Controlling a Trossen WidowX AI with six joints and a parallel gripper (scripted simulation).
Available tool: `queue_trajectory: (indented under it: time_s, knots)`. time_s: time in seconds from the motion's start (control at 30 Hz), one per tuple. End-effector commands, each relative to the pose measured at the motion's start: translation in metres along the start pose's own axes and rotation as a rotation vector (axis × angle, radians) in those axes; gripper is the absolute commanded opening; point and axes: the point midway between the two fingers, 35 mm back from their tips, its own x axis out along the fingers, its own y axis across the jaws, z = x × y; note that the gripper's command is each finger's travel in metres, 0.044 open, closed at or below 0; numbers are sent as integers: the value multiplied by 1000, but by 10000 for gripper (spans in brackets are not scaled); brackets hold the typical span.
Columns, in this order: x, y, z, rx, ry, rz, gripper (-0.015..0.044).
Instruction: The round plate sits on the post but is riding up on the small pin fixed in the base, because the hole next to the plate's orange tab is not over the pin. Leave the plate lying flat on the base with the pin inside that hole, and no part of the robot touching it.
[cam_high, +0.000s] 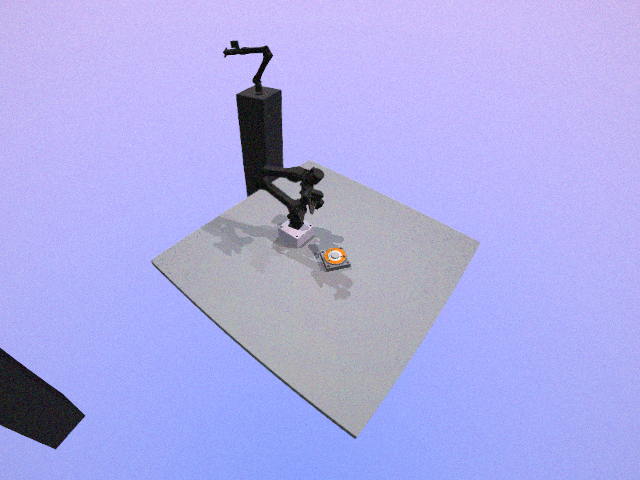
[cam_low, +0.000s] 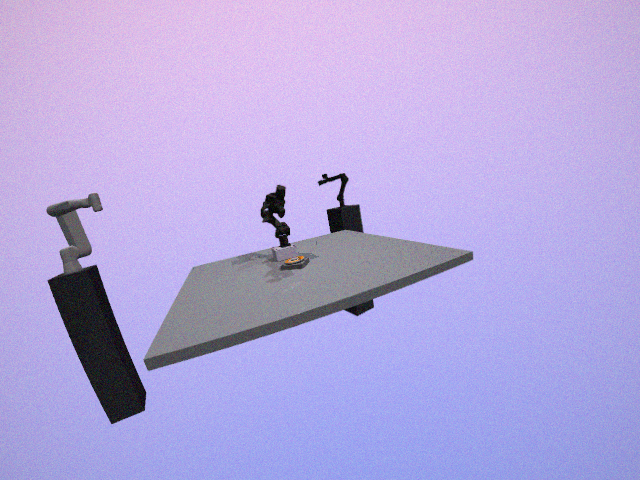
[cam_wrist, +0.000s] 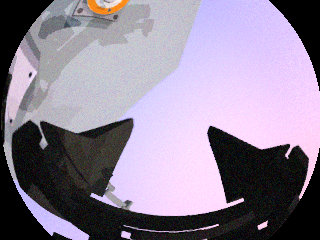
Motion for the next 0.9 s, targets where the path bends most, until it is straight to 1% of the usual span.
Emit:
queue_trajectory:
  time_s: [0.0, 0.1, 0.23, 0.3, 0.47, 0.6, 0.77, 0.87]
  knots:
    - [0, -1, 1, 5, -5, 4, 374]
    - [6, -8, 17, 73, -65, 61, 295]
    - [18, -18, 48, 201, -152, 189, 190]
    - [20, -19, 53, 224, -164, 214, 137]
    - [37, -22, 95, 401, -222, 421, 6]
    - [46, -20, 116, 494, -228, 538, 0]
    - [64, -10, 159, 689, -191, 793, 0]
    - [69, -6, 171, 743, -169, 866, 0]
